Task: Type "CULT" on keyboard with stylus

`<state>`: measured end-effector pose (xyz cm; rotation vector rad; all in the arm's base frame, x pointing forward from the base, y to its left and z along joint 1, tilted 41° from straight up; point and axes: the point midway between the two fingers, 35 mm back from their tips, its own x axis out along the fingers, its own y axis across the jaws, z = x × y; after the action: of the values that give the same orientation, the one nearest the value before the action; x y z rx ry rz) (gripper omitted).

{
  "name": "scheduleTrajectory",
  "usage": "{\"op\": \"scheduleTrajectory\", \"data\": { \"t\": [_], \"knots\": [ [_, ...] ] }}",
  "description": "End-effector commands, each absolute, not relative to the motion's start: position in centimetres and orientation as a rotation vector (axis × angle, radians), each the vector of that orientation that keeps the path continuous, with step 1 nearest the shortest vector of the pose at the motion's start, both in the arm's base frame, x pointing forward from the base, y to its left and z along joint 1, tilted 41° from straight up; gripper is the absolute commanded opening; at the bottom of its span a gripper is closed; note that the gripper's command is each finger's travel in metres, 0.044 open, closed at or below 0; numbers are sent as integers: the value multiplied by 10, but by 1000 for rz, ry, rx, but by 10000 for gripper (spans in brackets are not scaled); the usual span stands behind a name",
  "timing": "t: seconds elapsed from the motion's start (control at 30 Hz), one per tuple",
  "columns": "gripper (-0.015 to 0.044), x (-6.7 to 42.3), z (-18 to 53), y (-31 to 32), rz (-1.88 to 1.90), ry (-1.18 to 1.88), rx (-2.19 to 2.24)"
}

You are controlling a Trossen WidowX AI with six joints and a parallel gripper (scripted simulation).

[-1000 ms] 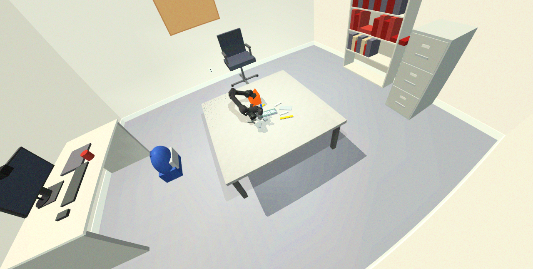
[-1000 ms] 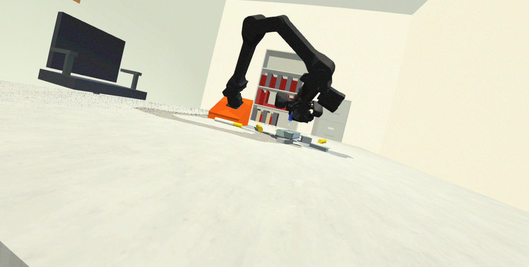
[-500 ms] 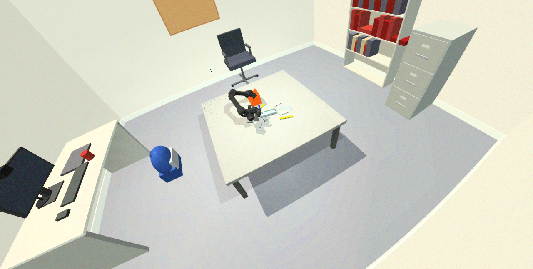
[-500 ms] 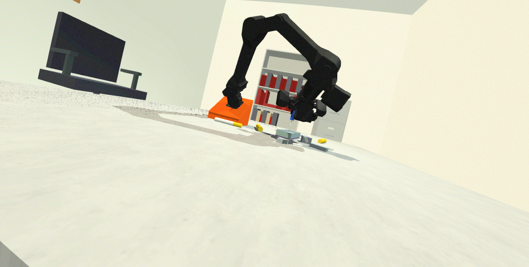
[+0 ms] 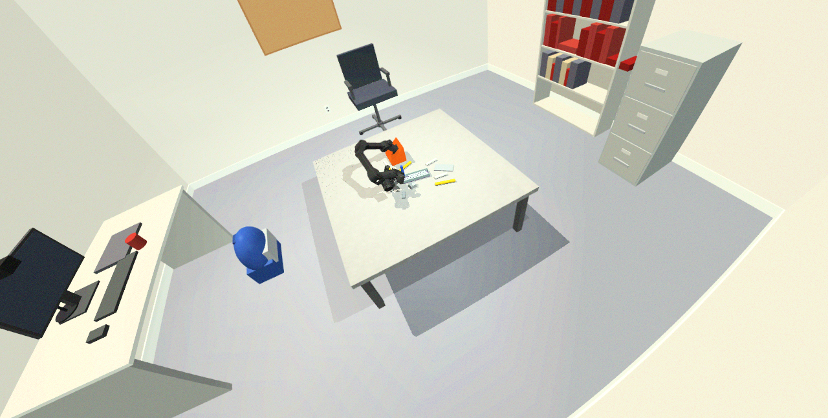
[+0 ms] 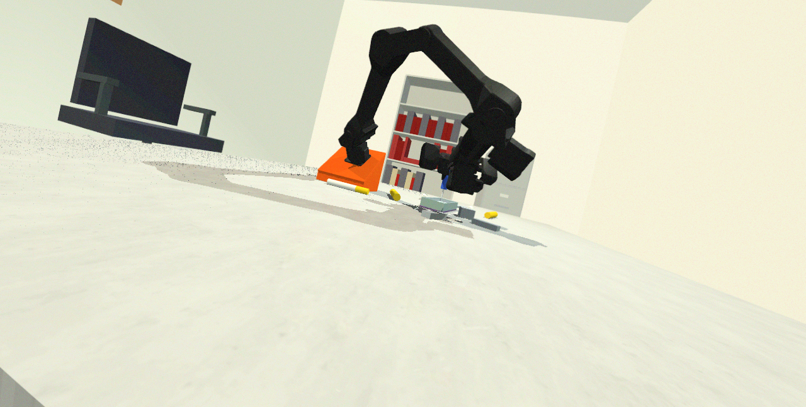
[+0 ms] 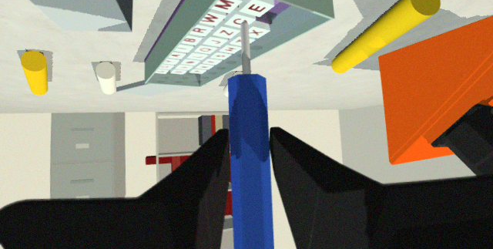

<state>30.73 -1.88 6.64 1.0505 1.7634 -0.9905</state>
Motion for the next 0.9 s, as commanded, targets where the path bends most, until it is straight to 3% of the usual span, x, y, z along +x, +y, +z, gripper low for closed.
{"op": "scheduleTrajectory", "data": {
  "t": [0.0, 0.07, 0.87],
  "knots": [
    [52, 308, 63, -21, -984, 1763, 1044],
    [81, 309, 63, -22, -984, 1763, 1044],
    [81, 310, 55, -28, -984, 1763, 1044]
  ]
}}
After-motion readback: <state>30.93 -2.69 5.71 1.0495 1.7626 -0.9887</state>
